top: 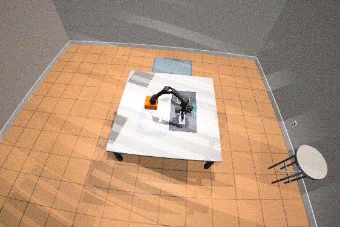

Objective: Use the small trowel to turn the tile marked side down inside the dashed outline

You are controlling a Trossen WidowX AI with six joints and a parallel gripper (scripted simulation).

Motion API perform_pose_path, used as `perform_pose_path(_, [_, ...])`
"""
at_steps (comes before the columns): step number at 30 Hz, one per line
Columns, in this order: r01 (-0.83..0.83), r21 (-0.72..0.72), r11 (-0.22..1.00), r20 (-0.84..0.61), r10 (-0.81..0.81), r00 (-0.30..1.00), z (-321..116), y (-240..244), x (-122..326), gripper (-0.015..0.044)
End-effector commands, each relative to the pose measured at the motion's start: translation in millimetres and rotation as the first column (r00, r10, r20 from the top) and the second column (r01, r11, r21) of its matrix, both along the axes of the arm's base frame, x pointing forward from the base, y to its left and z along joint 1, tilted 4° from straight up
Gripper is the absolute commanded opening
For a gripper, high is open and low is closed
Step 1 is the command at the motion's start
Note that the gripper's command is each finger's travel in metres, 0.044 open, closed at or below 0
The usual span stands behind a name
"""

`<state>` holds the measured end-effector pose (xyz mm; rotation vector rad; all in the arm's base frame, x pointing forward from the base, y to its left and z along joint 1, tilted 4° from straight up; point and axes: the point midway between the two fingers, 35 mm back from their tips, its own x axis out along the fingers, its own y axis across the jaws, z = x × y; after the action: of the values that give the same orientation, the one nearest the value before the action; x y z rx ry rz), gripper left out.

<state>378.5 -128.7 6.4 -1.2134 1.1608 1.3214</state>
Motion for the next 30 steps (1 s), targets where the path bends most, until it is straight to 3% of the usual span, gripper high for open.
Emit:
perform_pose_path(1, [-0.005,-0.011,1.000,0.019,0.005,1.000,34,-2,2,0.0270])
perform_pose_path(12, [0.007,-0.009,1.000,0.054,-0.007,0.999,45,-3,5,0.0300])
perform_pose_path(21, [0.071,0.032,0.997,0.327,-0.078,0.942,13,-7,6,0.0300])
perform_pose_path(30, [0.077,0.067,0.995,0.588,-0.102,0.802,-2,0,-13,0.0300])
